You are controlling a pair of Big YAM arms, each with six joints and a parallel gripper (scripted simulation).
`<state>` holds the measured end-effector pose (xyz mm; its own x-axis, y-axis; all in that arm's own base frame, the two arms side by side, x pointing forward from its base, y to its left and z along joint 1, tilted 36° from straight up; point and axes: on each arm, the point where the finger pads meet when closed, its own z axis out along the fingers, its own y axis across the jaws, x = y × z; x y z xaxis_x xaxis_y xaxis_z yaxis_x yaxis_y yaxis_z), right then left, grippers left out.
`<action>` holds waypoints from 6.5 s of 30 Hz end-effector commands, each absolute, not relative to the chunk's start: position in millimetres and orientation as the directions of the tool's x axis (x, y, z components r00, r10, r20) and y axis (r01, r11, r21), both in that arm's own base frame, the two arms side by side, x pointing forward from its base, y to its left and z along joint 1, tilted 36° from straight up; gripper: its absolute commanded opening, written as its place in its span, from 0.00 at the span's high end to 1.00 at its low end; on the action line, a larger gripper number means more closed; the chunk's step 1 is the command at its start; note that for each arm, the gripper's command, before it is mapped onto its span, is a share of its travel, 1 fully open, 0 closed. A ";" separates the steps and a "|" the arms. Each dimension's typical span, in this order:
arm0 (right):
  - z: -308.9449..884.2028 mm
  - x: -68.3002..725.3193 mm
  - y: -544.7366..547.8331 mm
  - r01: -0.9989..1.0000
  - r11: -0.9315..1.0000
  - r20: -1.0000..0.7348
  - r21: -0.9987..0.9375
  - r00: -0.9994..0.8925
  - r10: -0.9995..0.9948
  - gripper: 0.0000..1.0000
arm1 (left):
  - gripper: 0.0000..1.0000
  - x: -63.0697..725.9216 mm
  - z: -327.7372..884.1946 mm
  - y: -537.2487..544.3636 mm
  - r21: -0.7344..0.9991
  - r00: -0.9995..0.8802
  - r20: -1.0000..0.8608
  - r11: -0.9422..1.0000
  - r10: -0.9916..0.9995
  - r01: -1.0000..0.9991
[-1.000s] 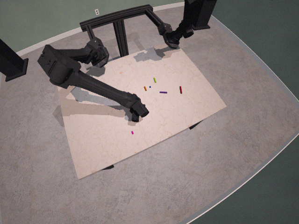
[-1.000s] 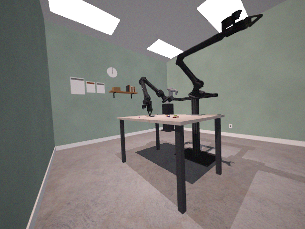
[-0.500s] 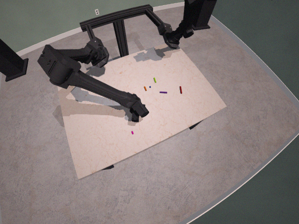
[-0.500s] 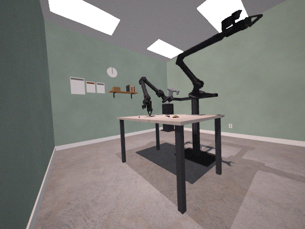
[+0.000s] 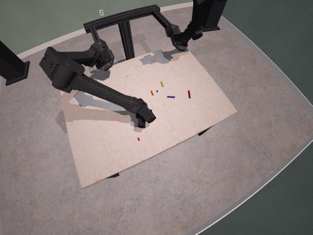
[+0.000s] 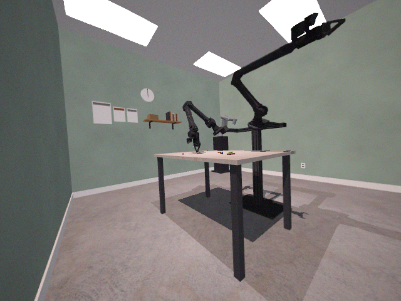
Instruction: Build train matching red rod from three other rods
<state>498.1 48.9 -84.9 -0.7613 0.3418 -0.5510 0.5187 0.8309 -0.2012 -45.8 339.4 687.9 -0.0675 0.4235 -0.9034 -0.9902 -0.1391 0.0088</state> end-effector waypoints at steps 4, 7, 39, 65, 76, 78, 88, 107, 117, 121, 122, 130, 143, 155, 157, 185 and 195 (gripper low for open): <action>-90.0 509.1 41.7 0.523 0.829 -0.556 -0.197 -0.757 0.345 0.96 | 0.00 -49.9 686.7 336.1 0.000 -0.063 -0.906 -0.148 0.418 -0.989; -91.7 509.8 40.8 0.523 0.829 -0.555 -0.198 -0.757 0.345 0.96 | 0.00 -49.9 686.7 336.1 0.000 -0.063 -0.906 -0.148 0.418 -0.989; -100.9 510.1 36.2 0.520 0.829 -0.550 -0.205 -0.762 0.342 0.96 | 0.00 -49.9 686.7 336.1 0.000 -0.063 -0.906 -0.148 0.418 -0.989; -100.9 510.1 36.2 0.520 0.829 -0.550 -0.205 -0.762 0.342 0.84 | 0.00 -49.9 686.7 336.1 0.000 -0.063 -0.906 -0.148 0.418 -0.989; -100.9 510.1 36.2 0.520 0.829 -0.550 -0.205 -0.762 0.342 0.77 | 0.00 -49.9 686.7 336.1 0.000 -0.063 -0.906 -0.148 0.418 -0.989; -100.9 510.1 36.2 0.520 0.829 -0.550 -0.205 -0.762 0.342 0.77 | 0.00 -49.9 686.7 336.1 0.000 -0.063 -0.906 -0.148 0.418 -0.989; -82.7 500.3 54.5 0.510 0.838 -0.556 -0.194 -0.761 0.335 0.77 | 0.00 -49.9 686.7 336.1 0.000 -0.063 -0.906 -0.148 0.418 -0.989; -20.1 470.2 87.4 0.511 0.838 -0.558 -0.193 -0.759 0.335 0.77 | 0.00 -49.9 686.7 336.1 0.000 -0.063 -0.906 -0.148 0.418 -0.989; -17.6 477.4 84.6 0.528 0.830 -0.565 -0.180 -0.746 0.353 0.00 | 0.00 -49.9 686.7 336.1 0.000 -0.063 -0.906 -0.148 0.418 -0.989; -17.6 477.4 84.6 0.528 0.830 -0.565 -0.180 -0.746 0.353 0.00 | 0.00 -49.9 686.7 336.1 0.000 -0.063 -0.906 -0.148 0.418 -0.989; -17.6 477.4 84.6 0.528 0.830 -0.565 -0.180 -0.746 0.353 0.00 | 0.00 -49.9 686.7 336.1 0.000 -0.063 -0.906 -0.148 0.418 -0.989; -17.6 477.4 84.6 0.528 0.830 -0.565 -0.180 -0.746 0.353 0.00 | 0.00 -49.9 686.7 336.1 0.000 -0.063 -0.906 -0.148 0.418 -0.989; 2.8 527.0 49.4 0.378 0.877 -0.499 -0.297 -0.845 0.195 0.00 | 0.00 -49.9 686.7 336.1 0.000 -0.063 -0.906 -0.148 0.418 -0.989; 46.1 585.5 -3.3 0.166 0.897 -0.419 -0.409 -0.908 -0.023 0.00 | 0.00 -49.9 686.7 336.1 0.000 -0.063 -0.906 -0.148 0.418 -0.989; 49.1 588.9 -7.1 0.152 0.896 -0.413 -0.416 -0.910 -0.037 0.00 | 0.00 -49.9 686.7 336.1 0.000 -0.063 -0.906 -0.148 0.418 -0.989; 44.1 584.5 6.5 0.128 0.899 -0.408 -0.419 -0.911 -0.061 0.77 | 0.00 -49.9 686.7 336.1 0.000 -0.063 -0.906 -0.148 0.418 -0.989; 44.1 584.5 6.5 0.128 0.899 -0.408 -0.419 -0.911 -0.061 0.77 | 0.00 -49.9 686.7 336.1 0.000 -0.063 -0.906 -0.148 0.418 -0.989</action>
<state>579.2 -2.0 51.0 -0.9057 -0.0343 -0.4224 0.1584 0.8972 -0.4123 -45.8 339.4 687.9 -0.0675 0.4235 -0.9034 -0.9902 -0.1391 0.0088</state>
